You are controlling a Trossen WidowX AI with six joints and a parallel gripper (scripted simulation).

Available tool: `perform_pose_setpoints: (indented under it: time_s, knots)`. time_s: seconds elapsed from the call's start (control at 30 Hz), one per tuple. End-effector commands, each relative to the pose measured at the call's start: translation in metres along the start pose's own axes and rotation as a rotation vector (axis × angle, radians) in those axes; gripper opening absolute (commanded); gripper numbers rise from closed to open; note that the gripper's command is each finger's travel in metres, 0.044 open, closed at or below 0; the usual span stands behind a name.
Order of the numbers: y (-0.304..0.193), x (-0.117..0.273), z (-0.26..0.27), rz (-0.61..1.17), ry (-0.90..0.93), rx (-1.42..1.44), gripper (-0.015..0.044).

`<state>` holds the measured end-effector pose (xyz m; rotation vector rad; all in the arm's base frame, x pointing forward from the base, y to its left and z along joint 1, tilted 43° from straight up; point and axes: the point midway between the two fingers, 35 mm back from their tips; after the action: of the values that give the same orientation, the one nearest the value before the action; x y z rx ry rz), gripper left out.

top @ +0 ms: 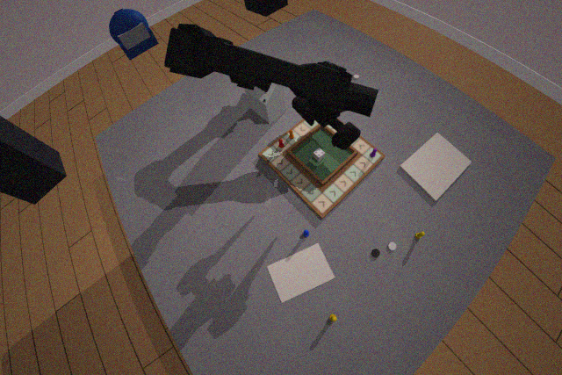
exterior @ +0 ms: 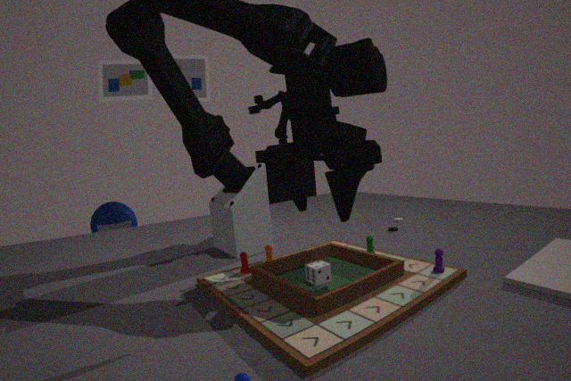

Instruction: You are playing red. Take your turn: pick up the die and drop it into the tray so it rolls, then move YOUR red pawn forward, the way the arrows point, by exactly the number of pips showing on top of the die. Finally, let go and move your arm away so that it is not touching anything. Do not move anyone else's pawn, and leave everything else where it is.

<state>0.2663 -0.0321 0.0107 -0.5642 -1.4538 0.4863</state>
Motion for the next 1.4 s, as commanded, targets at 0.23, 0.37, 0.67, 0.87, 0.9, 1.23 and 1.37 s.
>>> perform_pose_setpoints:
  time_s: [0.23,0.37,0.67,0.87,0.9,1.23,1.37]
  knots:
    - [-0.021,-0.002,0.021,0.01,-0.012,-0.486,0.0282]
    - [-0.038,-0.006,0.042,0.017,-0.026,-0.922,0.02]
    - [-0.066,-0.019,0.093,0.018,-0.074,-1.902,0.02]
    - [-0.072,-0.026,0.113,0.011,-0.1,-2.279,0.02]
    - [-0.072,-0.026,0.113,0.011,-0.1,-2.279,0.02]
    - [-0.068,-0.026,0.112,0.011,-0.1,-2.279,0.02]
    - [-0.069,-0.026,0.111,0.011,-0.1,-2.279,0.02]
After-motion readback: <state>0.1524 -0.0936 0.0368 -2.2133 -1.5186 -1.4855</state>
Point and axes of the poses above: the point midway between the two fingers, 35 mm back from their tips, its own x axis back along the fingers, its own z axis across the jaws, y = z × x, and after that the axes turned 5 degrees about x, right-handed
